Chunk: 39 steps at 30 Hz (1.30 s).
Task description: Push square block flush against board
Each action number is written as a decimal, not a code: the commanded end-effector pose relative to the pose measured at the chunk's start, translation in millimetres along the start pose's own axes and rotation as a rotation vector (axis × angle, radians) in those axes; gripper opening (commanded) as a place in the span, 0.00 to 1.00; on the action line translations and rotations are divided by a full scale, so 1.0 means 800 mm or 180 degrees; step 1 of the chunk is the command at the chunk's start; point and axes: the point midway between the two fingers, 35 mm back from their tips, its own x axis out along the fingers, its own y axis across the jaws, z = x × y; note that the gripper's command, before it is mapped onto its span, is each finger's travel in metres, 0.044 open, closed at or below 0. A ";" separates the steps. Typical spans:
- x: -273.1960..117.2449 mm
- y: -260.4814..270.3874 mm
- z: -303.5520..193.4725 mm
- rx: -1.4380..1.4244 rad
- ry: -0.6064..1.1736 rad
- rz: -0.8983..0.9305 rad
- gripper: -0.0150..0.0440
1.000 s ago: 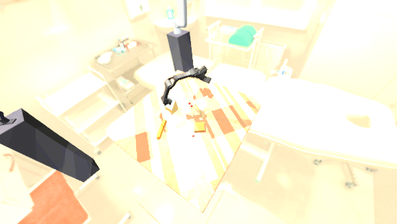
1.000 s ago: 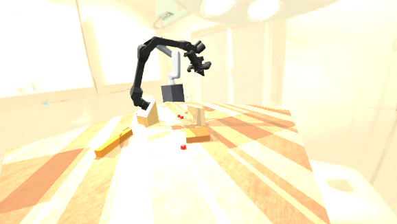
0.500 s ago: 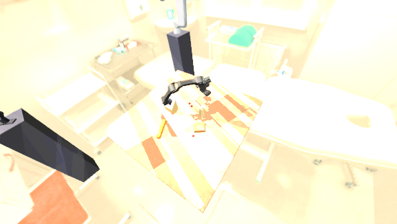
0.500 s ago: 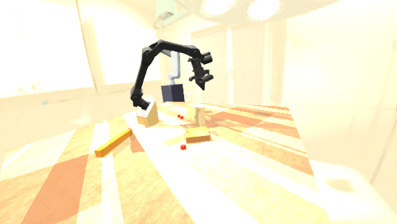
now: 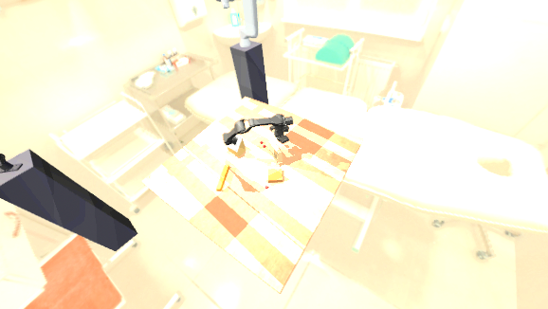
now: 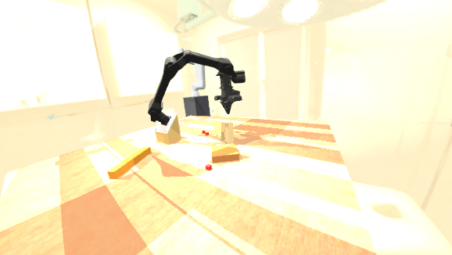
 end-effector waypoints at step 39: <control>0.060 -0.003 -0.042 0.0004 0.0043 -0.0024 0.25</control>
